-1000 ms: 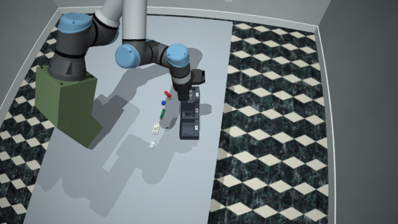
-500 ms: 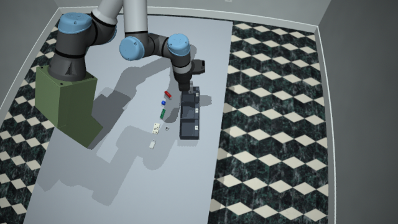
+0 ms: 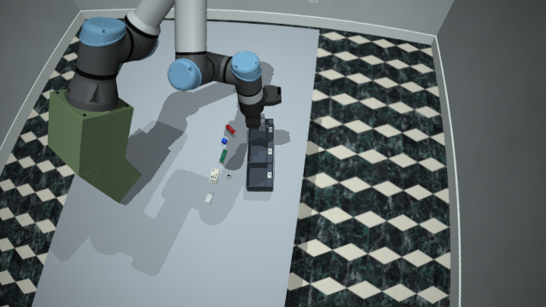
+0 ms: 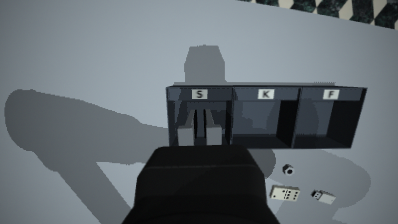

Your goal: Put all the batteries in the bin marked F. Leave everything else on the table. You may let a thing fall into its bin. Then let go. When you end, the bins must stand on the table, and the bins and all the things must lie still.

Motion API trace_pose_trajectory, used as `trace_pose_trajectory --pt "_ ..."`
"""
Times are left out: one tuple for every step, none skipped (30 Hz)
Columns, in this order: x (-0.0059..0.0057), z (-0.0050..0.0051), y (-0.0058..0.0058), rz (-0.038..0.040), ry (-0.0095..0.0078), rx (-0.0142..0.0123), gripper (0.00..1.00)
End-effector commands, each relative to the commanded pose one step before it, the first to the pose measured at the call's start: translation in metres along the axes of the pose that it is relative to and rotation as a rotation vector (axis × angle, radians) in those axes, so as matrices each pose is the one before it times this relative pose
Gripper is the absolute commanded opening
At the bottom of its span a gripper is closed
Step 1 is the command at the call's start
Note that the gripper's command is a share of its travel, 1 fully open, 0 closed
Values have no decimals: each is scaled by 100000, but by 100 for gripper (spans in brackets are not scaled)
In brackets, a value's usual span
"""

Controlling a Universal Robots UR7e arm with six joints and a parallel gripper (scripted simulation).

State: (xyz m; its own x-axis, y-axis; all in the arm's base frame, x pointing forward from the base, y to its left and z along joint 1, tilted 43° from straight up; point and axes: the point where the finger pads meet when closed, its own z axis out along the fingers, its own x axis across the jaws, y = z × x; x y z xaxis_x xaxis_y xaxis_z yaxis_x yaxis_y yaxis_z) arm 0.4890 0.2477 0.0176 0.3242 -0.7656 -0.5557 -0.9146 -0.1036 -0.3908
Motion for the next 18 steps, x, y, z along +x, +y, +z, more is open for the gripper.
trace_pose_trajectory --pt "20 1554 -74 13 99 227 31" --pt "0 267 0 0 0 0 31" --pt "0 267 0 0 0 0 31" --pt "0 267 0 0 0 0 31" --pt "0 267 0 0 0 0 31" --pt "1 258 0 -1 -2 -2 31" --pt "0 267 0 0 0 0 31" --pt "0 0 0 0 0 0 31" --pt "0 0 0 0 0 0 31" --pt "-1 269 0 0 0 1 31" --pt "0 266 0 0 0 0 31" --pt "0 74 0 0 0 0 31" --pt "0 1 0 0 0 0 31" --pt "0 1 0 0 0 0 31" --pt "0 1 0 0 0 0 31" --pt "0 1 0 0 0 0 31" --pt "0 1 0 0 0 0 31" --pt "0 1 0 0 0 0 31"
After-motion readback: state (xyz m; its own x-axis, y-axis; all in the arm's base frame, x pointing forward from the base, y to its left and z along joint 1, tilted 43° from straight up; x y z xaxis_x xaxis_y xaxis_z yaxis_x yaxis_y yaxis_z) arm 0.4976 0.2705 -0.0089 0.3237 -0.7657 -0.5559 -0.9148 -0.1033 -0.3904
